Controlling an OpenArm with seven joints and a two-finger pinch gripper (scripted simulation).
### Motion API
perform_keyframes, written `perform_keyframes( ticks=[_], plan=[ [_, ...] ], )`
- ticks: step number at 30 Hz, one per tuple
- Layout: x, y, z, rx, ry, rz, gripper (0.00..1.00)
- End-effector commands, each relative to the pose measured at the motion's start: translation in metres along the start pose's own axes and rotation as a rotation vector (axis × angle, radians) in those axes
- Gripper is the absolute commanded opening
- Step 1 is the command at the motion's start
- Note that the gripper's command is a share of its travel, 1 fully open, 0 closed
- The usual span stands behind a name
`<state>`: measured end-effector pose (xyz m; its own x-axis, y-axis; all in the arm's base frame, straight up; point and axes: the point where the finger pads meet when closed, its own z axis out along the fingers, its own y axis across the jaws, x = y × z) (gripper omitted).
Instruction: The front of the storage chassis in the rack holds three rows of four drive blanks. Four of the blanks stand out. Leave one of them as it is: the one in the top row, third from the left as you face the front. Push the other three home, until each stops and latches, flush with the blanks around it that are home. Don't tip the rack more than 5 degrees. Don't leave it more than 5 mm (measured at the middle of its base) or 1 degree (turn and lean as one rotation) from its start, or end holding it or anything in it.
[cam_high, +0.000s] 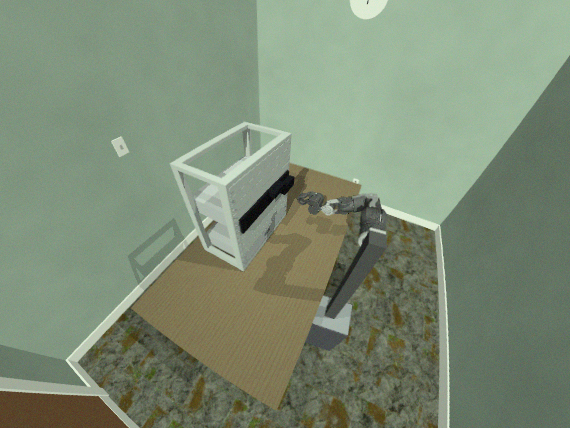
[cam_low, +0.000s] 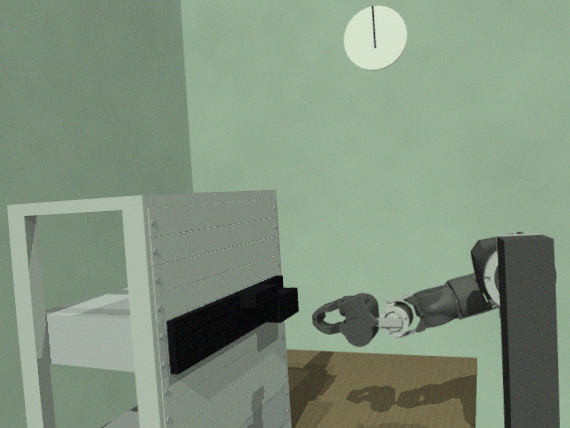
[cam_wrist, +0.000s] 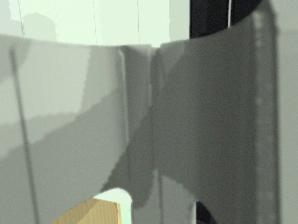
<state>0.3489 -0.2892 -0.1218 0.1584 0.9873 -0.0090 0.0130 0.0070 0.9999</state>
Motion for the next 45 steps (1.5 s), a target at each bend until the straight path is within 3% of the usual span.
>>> perform_keyframes(
  ticks=[1, 7, 13, 32, 45],
  plan=[
    [-0.006, 0.007, 0.002, -0.023, 0.01, 0.008, 0.0],
    [-0.025, 0.003, 0.001, -0.013, 0.013, 0.008, 0.0],
    [-0.034, 0.004, 0.001, -0.013, 0.01, 0.007, 0.0],
    [-0.035, 0.005, 0.005, -0.018, 0.007, 0.007, 0.0],
    [-0.034, 0.003, 0.028, -0.007, 0.013, 0.011, 0.0]
  ],
)
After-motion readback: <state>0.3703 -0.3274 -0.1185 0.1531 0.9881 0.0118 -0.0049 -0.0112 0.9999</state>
